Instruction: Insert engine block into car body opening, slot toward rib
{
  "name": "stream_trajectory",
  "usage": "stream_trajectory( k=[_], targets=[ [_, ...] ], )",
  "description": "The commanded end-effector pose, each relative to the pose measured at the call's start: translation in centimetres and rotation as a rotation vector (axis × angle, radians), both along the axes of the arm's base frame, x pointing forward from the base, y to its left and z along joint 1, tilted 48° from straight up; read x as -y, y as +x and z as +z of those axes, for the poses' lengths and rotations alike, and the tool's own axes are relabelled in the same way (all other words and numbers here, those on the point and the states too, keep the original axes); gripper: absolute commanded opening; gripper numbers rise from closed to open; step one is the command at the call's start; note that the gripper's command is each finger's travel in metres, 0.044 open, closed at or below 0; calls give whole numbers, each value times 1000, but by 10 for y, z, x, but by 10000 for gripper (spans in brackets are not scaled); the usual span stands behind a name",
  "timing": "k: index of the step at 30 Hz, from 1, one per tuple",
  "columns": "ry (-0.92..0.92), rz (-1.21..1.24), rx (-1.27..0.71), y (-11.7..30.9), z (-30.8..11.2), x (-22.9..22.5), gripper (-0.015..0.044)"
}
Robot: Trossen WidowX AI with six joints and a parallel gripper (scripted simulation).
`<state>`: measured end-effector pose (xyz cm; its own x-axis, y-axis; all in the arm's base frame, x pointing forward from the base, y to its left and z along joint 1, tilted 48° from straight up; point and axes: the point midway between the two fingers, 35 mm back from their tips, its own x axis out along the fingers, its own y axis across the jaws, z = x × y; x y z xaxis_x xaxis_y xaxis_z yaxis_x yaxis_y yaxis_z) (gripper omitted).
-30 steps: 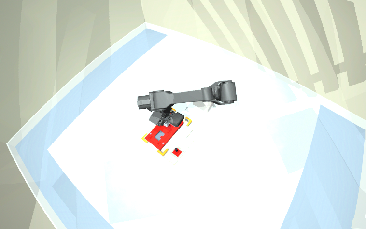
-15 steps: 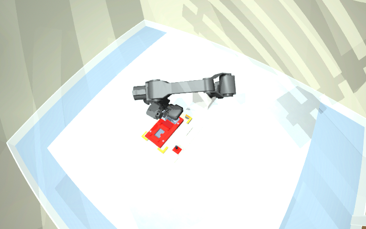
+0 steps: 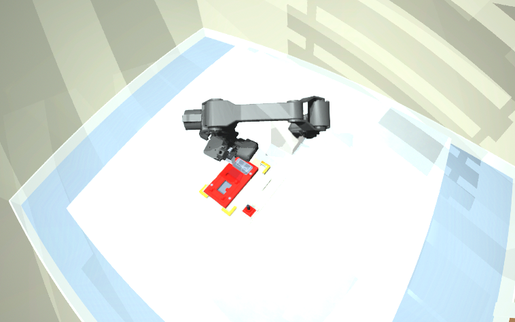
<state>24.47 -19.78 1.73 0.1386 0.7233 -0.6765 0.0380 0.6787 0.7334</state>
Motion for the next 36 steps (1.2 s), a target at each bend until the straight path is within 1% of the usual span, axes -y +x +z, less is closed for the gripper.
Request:
stream_trajectory(
  k=[1, 36],
  targets=[
    [-4, 2, -1, 3, -1, 1, 0],
    [10, -63, -65, 80, -65, -53, 0]
  ],
)
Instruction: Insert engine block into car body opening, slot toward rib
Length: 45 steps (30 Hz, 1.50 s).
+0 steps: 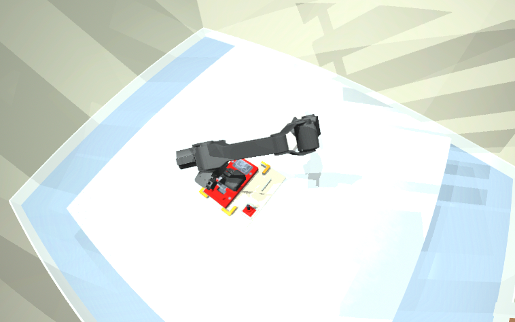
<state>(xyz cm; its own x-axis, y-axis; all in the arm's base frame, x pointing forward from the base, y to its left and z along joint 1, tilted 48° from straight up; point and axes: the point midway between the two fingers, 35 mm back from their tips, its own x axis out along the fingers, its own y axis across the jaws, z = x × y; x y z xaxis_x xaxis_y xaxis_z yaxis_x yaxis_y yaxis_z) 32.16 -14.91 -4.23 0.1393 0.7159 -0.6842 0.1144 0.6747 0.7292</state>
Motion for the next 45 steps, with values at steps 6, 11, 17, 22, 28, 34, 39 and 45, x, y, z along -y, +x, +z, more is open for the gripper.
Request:
stream_trajectory(
  k=[6, 11, 17, 22, 28, 34, 39, 45],
  targets=[
    [14, -19, -18, 8, -10, -9, 53],
    [16, -26, -26, 8, -10, -9, 159],
    [16, -26, -26, 8, -10, -9, 159],
    [13, -14, -13, 8, -10, -9, 159],
    [12, -5, -4, 8, -10, -9, 159],
    [11, -4, -3, 8, -10, -9, 159],
    [14, -17, -16, 10, -10, -8, 159],
    [14, -17, -16, 10, -10, -8, 159]
  ],
)
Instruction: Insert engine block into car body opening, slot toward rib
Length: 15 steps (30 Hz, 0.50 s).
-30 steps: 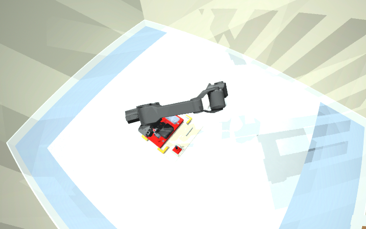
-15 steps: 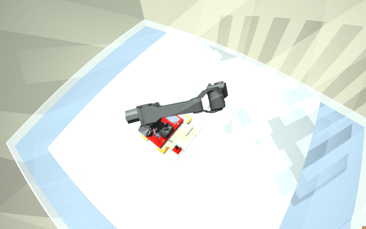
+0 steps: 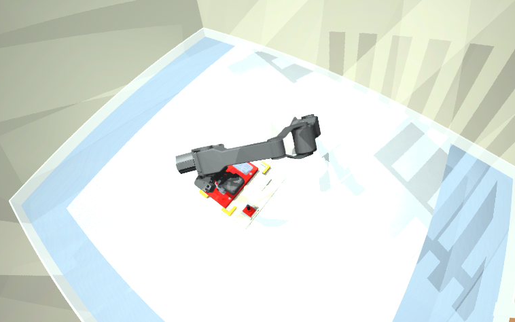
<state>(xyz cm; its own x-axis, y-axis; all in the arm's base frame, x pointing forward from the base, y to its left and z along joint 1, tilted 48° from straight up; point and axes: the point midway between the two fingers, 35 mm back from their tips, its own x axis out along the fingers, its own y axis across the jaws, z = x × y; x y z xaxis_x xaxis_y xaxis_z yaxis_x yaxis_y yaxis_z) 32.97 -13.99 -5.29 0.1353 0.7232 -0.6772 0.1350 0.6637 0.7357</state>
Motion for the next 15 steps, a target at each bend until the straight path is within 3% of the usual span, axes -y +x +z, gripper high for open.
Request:
stream_trajectory(
  k=[1, 15],
  targets=[
    [1, -5, 2, 2, 1, 1, 159],
    [1, -6, 2, 2, -1, -1, 159]
  ],
)
